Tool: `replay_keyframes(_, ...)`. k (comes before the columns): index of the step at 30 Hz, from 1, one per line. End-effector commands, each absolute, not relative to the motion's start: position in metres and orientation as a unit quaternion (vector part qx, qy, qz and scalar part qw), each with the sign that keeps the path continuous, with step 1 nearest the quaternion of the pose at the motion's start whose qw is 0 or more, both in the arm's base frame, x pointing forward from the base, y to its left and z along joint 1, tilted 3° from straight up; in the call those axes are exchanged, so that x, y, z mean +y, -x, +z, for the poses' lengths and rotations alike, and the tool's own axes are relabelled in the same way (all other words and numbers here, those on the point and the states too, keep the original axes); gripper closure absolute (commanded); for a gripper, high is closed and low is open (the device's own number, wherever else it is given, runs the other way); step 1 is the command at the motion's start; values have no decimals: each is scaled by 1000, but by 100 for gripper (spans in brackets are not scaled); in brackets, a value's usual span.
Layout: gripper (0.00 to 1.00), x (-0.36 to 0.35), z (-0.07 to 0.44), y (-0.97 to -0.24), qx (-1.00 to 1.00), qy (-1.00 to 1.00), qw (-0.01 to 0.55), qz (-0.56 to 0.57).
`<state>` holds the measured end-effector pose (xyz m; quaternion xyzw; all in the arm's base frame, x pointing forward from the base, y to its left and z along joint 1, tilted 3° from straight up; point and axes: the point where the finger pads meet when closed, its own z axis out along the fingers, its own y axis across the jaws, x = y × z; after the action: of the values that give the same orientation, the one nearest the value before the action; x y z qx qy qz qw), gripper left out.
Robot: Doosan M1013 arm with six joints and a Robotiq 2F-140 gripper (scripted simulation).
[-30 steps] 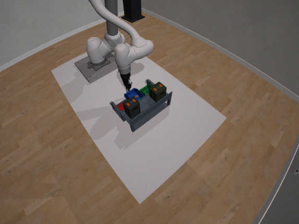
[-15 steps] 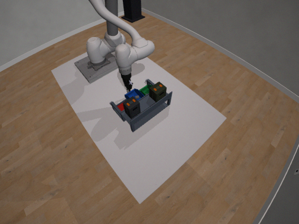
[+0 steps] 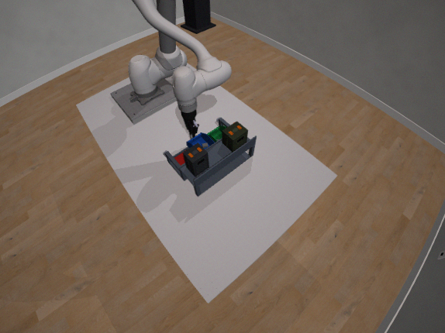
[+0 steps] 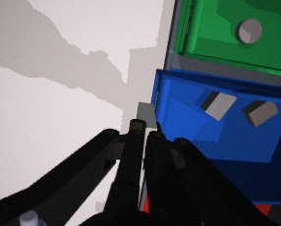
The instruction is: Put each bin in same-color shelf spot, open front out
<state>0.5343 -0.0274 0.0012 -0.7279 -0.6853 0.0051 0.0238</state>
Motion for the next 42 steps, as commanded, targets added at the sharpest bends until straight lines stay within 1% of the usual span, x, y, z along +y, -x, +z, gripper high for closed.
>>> replay_keyframes(1,90,-28,1,-536,-685,728,24,5)
replay_keyframes(42,90,-28,1,-551,-685,728,24,5)
